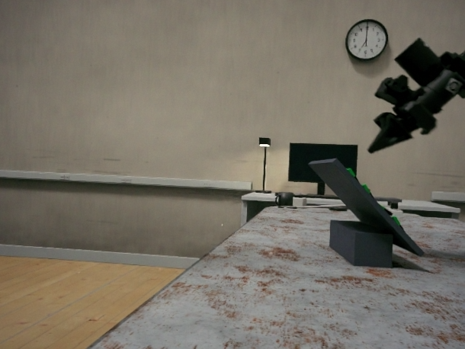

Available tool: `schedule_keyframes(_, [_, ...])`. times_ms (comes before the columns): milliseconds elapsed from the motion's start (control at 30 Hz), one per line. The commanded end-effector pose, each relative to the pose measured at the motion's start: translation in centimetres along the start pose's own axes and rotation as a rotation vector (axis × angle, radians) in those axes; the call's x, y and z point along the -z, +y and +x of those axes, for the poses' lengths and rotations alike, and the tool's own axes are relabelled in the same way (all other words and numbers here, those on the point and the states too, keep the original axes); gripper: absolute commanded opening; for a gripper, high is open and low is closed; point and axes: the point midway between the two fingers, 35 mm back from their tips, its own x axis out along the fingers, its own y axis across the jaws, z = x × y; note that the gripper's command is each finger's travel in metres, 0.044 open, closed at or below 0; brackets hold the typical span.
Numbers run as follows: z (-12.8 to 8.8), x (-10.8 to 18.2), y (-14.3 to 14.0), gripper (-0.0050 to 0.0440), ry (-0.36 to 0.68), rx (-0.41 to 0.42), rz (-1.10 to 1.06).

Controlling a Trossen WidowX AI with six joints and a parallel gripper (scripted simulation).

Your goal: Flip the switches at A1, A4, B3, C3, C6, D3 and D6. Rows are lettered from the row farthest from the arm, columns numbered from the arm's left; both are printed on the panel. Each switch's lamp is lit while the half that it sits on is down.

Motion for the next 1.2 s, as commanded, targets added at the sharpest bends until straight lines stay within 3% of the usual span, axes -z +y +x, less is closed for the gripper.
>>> schedule_keyframes(0, [-0.3,-1.3,-1.9,-0.0050,-0.015,-0.016,0.003])
schedule_keyframes(200, [1.2,-1.2,-1.7,-0.0050,0.002,-0.016,-0.005])
schedule_keyframes(300, [3.3,-1.3,-1.7,-0.0050,0.015,-0.015,-0.004])
schedule_keyframes(1167, [5.9,-1.3,-1.7,-0.0050,0.016,-0.013,-0.005])
